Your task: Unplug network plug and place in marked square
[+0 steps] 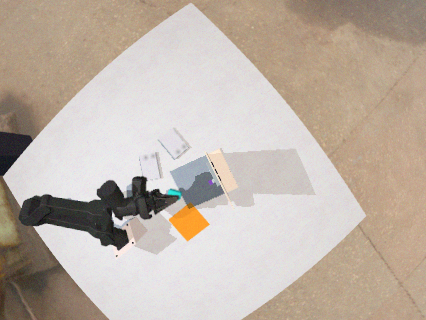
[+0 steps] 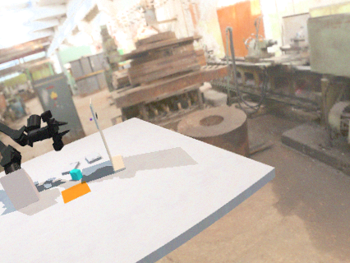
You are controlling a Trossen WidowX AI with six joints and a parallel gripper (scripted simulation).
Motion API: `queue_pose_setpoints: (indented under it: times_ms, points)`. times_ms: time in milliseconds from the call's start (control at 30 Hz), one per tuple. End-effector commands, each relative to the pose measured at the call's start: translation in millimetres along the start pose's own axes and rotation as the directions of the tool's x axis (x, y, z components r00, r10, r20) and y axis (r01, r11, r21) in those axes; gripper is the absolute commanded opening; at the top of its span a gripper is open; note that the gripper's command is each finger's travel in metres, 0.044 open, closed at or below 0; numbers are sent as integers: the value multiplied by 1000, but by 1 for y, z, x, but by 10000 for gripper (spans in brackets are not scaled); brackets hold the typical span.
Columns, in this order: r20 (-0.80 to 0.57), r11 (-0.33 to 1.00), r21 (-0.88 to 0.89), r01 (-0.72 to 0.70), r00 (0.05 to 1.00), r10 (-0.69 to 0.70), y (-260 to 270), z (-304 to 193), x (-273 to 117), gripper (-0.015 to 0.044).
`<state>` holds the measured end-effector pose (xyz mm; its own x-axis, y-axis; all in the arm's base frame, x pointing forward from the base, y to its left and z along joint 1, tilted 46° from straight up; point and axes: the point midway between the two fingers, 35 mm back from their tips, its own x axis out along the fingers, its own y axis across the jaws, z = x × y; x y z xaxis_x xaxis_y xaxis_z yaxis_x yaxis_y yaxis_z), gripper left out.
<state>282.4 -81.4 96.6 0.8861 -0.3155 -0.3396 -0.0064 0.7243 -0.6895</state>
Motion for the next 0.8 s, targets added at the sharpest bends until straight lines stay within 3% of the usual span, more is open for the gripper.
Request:
queue_pose_setpoints:
  times_ms: [0, 767]
  points:
    - [0, 1000, -8, 5, 1000, -5, -2, 4, 9, 156]
    - [2, 1000, -8, 7, 1000, -7, -1, 14, 55, 156]
